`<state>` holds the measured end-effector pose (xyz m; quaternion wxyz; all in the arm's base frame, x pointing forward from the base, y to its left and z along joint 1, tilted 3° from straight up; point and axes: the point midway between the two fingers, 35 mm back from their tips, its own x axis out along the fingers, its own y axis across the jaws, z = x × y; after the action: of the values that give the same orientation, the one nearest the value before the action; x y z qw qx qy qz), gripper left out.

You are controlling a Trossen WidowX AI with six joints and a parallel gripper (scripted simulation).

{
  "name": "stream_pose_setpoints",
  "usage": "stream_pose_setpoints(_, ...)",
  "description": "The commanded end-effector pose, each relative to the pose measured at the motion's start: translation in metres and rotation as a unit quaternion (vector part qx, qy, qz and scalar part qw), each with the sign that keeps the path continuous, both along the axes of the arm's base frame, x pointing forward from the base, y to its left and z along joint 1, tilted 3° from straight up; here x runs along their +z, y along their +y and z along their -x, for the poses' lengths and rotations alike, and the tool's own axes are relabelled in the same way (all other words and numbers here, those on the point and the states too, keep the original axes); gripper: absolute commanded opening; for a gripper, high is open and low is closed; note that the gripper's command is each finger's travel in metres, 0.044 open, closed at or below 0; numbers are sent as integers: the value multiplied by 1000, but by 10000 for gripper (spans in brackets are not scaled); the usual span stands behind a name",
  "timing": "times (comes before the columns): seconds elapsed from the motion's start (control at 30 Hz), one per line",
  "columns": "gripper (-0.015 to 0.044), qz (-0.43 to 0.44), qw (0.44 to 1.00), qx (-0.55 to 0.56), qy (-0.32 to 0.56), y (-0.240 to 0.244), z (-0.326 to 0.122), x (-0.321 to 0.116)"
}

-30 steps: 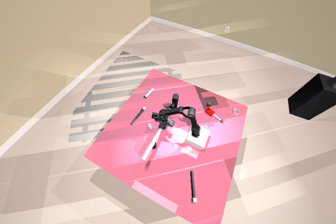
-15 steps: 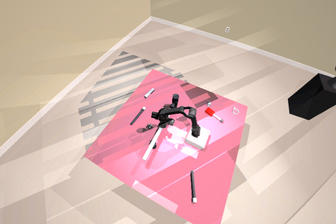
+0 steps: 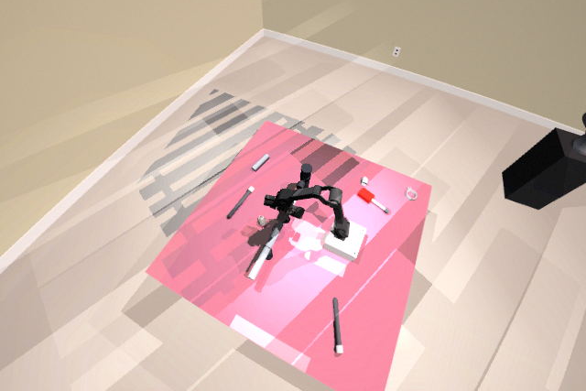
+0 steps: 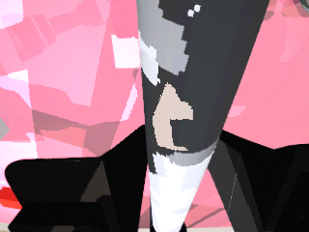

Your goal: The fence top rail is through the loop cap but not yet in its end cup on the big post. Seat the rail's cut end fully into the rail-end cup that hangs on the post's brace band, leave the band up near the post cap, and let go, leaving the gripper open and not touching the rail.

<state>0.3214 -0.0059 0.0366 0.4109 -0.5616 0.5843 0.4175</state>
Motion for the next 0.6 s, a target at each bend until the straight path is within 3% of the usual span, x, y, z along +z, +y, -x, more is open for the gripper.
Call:
stream_pose_setpoints(0.0,0,1,1000,2,-2,-1,-3,5)
stream_pose_setpoints(0.57,0,1,1000,2,-2,-4,-9,10)
